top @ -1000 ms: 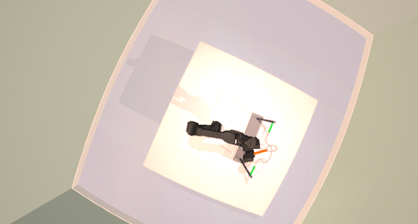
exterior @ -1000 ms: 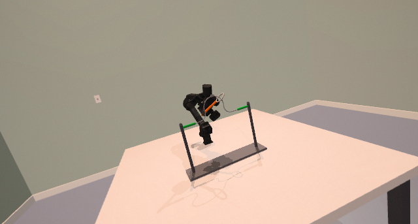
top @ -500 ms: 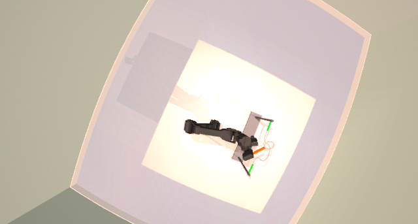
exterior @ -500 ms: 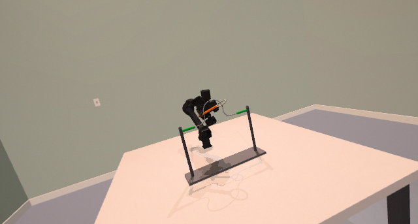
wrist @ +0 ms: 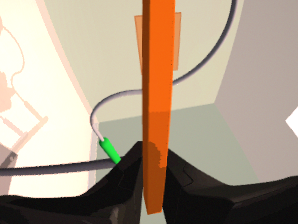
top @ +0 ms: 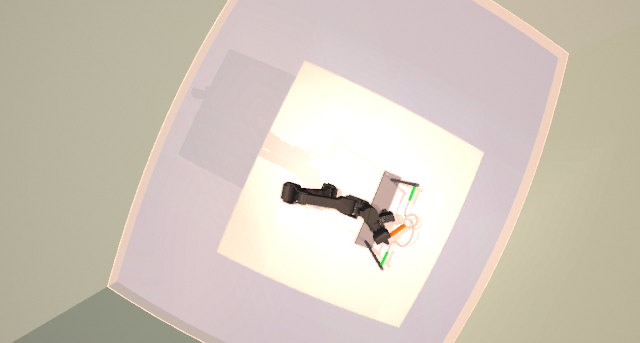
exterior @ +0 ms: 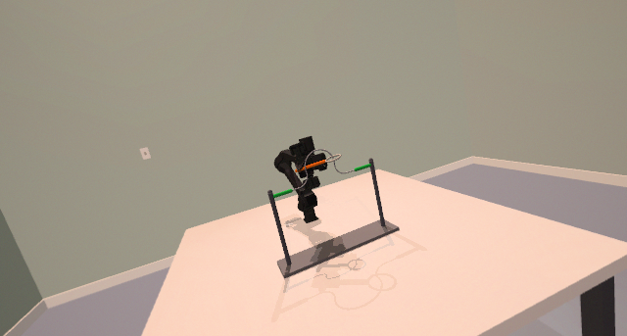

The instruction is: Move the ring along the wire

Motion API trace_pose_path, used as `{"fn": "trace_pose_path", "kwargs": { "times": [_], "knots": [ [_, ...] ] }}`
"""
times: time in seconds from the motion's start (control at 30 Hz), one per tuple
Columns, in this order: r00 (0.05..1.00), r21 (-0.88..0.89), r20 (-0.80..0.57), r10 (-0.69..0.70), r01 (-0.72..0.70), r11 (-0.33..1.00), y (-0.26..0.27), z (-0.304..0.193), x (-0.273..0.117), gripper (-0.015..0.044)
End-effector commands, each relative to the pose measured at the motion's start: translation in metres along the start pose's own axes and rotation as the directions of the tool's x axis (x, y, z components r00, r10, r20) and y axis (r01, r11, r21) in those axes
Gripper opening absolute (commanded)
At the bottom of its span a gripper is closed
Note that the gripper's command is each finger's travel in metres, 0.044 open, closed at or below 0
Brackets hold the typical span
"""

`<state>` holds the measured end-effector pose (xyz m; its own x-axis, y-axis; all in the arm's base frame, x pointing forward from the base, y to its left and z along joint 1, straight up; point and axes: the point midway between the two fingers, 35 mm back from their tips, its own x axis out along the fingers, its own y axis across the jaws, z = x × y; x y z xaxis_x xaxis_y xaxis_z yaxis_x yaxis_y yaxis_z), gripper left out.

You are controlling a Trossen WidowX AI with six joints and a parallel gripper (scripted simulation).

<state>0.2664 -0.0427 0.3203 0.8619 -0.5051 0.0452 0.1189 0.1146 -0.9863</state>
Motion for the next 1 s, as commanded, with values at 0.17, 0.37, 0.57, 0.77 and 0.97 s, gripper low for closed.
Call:
{"fn": "trace_pose_path", "kwargs": {
  "times": [0.17,0.37,0.57,0.77,0.97],
  "knots": [
    [0.999,-0.092,0.016,-0.052,0.053,0.994,0.000,-0.001,0.000,-0.0150],
    [0.998,-0.109,0.019,-0.063,0.065,0.992,0.003,-0.001,0.001,-0.0150],
    [0.998,-0.097,0.017,-0.056,0.057,0.994,0.009,-0.003,0.001,-0.0150],
    [1.000,-0.053,0.010,-0.027,0.028,0.998,0.020,-0.004,0.000,-0.0150],
    [1.000,0.016,0.000,0.017,-0.017,1.000,0.034,-0.005,-0.001,-0.0150]
  ]
}}
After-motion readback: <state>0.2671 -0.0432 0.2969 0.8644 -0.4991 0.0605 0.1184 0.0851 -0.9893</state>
